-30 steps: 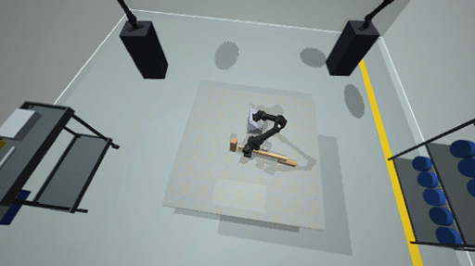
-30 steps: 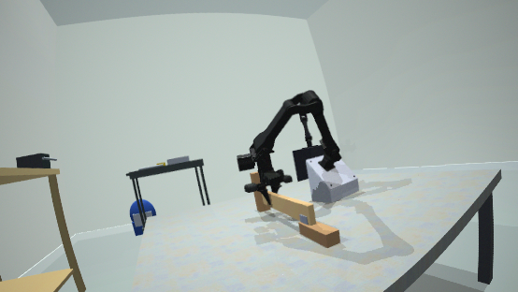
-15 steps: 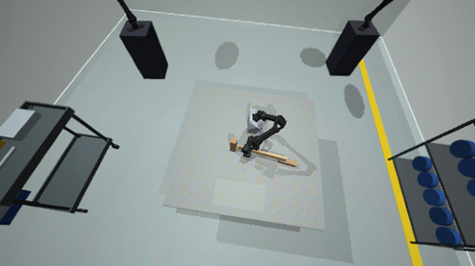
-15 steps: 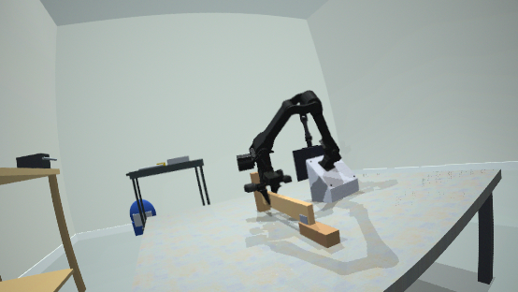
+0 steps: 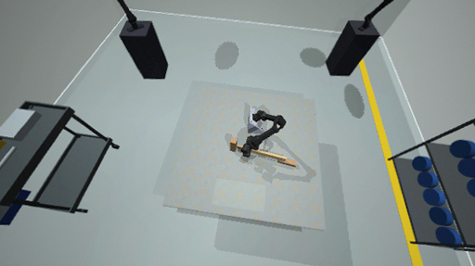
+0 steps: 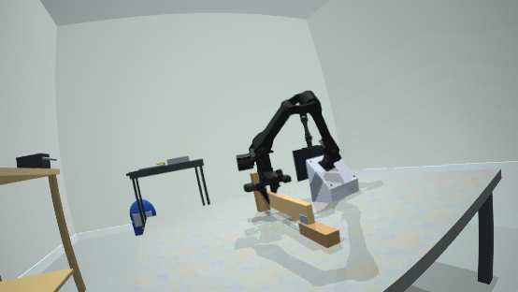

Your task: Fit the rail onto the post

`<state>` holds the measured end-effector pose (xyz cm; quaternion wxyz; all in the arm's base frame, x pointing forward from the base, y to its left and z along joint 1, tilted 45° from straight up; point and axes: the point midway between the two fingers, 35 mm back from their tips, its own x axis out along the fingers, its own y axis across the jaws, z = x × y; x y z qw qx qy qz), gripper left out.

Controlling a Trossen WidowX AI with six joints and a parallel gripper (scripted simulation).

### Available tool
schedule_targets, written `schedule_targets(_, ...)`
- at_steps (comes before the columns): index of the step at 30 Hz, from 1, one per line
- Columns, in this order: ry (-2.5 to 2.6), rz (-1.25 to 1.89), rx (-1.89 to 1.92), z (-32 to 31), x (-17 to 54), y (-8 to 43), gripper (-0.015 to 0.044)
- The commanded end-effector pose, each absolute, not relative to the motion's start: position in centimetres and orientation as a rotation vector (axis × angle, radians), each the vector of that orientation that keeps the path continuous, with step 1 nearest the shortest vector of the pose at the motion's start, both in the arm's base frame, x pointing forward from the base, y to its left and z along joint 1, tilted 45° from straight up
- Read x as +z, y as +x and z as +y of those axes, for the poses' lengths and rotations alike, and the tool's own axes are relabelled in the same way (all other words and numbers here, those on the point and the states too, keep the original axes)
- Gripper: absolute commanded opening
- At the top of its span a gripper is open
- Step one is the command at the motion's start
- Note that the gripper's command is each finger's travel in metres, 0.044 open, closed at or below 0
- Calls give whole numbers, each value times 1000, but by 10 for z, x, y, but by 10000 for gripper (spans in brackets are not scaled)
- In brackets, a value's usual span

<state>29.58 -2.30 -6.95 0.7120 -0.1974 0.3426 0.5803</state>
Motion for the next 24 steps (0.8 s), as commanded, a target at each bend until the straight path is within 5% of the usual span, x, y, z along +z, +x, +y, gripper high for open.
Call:
schedule_targets(1, -440, 756, 1282, -26, -70, 297, 0)
schedule_targets(24, -441, 756, 1282, -30, -75, 295, 0)
